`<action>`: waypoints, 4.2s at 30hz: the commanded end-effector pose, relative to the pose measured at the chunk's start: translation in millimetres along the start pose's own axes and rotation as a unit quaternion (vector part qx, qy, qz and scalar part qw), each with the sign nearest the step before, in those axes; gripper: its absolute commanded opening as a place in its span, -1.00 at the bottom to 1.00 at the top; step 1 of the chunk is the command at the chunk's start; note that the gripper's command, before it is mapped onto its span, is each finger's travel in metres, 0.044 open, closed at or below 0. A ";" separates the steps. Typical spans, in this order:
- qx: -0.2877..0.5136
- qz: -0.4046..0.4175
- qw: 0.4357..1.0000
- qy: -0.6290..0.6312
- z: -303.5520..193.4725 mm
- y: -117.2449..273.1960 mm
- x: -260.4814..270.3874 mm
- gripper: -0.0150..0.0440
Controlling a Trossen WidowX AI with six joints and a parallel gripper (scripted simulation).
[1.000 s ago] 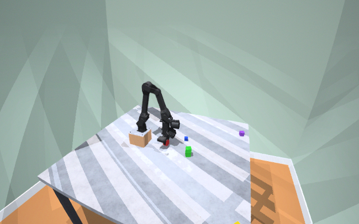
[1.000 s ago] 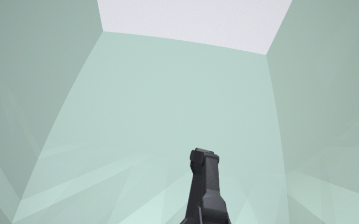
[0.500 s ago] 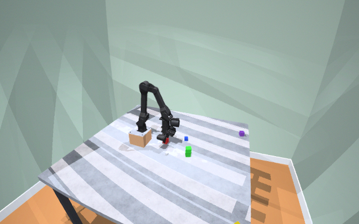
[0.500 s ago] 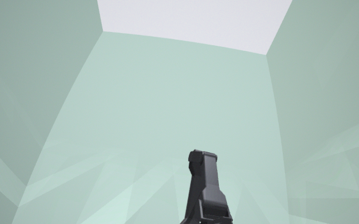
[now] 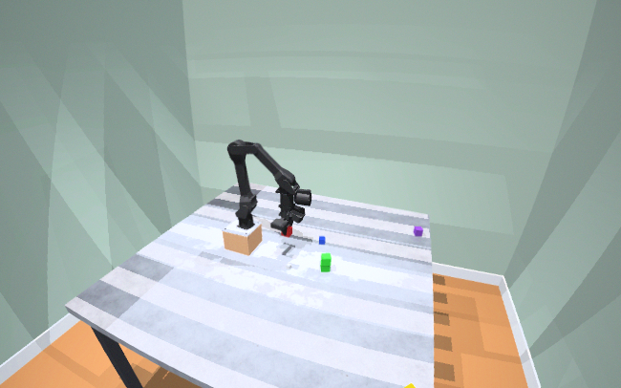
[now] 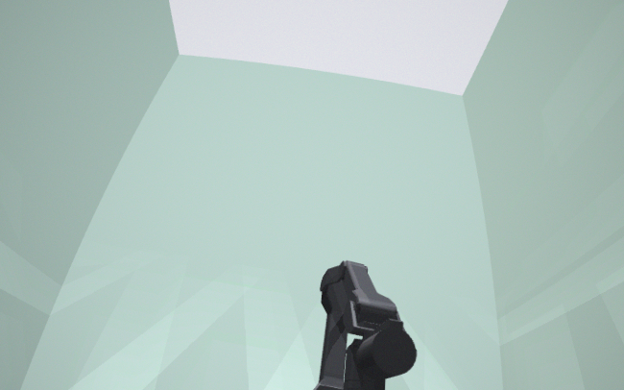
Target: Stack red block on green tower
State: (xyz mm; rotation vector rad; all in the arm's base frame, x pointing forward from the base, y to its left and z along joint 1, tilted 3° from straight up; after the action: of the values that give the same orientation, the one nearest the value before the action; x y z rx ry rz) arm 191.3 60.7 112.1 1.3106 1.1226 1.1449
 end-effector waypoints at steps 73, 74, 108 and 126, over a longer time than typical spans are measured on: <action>-0.013 -0.001 1.000 0.002 217.1 24.7 -11.4 -0.49; -0.013 -0.001 1.000 0.002 217.1 24.7 -11.4 -0.49; -0.013 -0.001 1.000 0.002 217.7 -6.7 -11.4 -0.49; -0.012 0.000 1.000 0.002 217.4 -5.2 -11.3 0.58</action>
State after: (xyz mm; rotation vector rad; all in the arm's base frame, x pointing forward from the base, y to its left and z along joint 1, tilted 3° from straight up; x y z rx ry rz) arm 405.9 25.4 101.1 1.2909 1.1073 1.1588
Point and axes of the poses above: the point midway between the two fingers, 35 mm back from their tips, its own y axis back along the fingers, its own x axis across the jaws, z = x × y, the point moved 9 cm from there along y, back along the fingers, and after that the axes turned 11 degrees about -y, right-handed, at the moved point
